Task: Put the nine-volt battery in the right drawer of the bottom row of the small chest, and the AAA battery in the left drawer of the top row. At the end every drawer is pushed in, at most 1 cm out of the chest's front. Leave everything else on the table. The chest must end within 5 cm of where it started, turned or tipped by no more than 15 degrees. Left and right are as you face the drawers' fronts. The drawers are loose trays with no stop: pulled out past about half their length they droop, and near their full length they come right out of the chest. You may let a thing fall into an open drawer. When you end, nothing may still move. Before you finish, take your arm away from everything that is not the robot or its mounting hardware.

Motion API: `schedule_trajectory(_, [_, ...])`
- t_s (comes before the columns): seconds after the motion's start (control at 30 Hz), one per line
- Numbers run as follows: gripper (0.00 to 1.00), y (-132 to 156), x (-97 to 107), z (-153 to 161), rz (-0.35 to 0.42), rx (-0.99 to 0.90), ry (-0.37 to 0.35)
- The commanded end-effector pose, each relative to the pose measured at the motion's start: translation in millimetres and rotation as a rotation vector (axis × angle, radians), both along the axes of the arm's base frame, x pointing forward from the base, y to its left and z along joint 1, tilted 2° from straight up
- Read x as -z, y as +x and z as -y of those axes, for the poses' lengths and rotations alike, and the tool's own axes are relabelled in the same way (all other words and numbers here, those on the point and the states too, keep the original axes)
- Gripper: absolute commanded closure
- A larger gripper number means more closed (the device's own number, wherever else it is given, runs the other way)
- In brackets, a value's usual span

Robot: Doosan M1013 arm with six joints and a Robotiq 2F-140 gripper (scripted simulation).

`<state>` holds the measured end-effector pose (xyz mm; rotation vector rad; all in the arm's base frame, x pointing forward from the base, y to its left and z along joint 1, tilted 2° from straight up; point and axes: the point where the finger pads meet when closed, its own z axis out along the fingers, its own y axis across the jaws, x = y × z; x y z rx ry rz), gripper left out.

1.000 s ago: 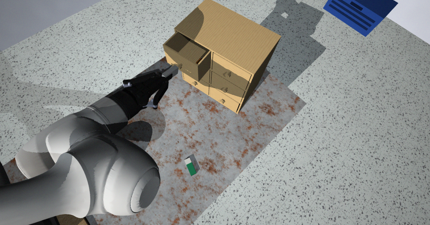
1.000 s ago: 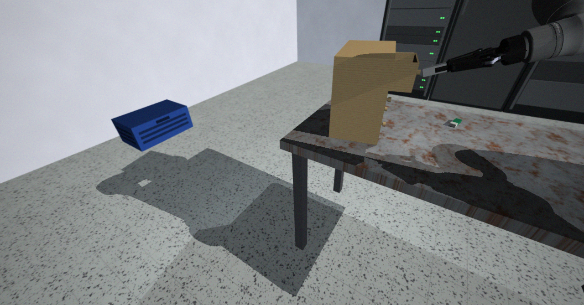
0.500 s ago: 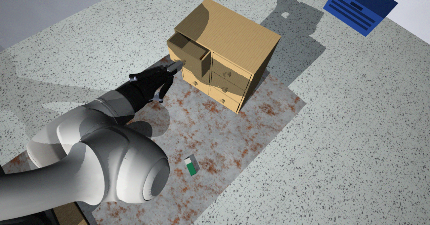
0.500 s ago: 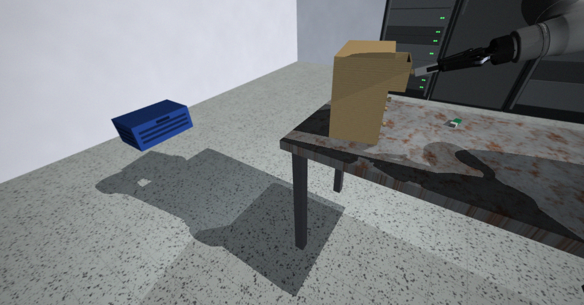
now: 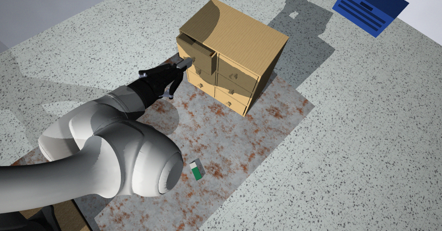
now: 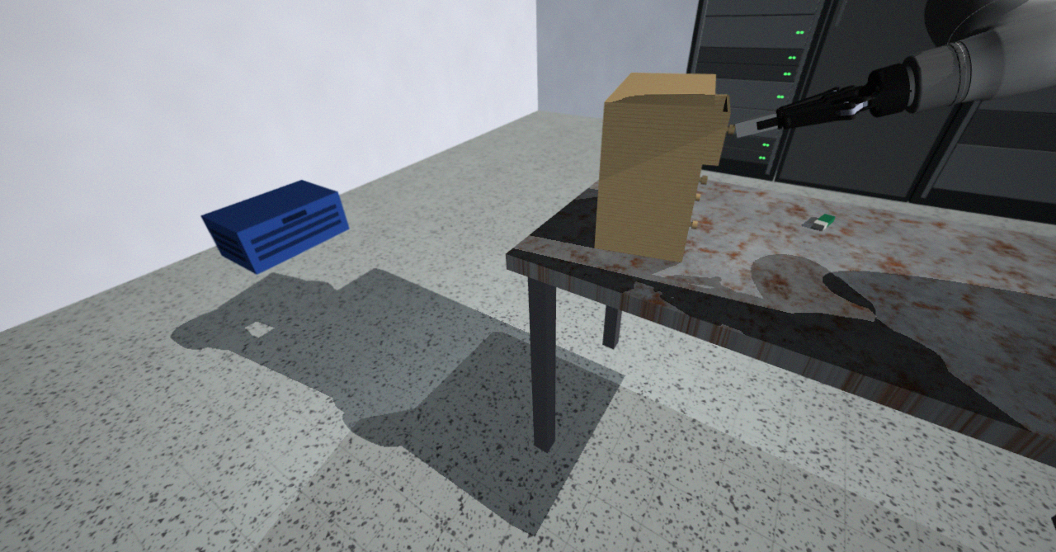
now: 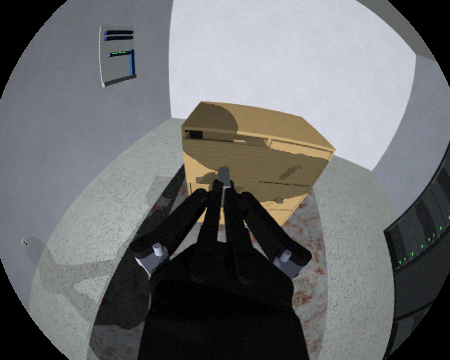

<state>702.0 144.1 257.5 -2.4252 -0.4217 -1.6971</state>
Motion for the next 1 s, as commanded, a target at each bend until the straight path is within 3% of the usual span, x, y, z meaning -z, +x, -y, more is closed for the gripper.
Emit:
schedule_trajectory(0.0, [1.0,4.3,-0.1,-1.4,0.0,0.0,0.0])
schedule_trajectory(0.97, [1.0,24.4,0.1,-8.0,0.0,0.0,0.0])
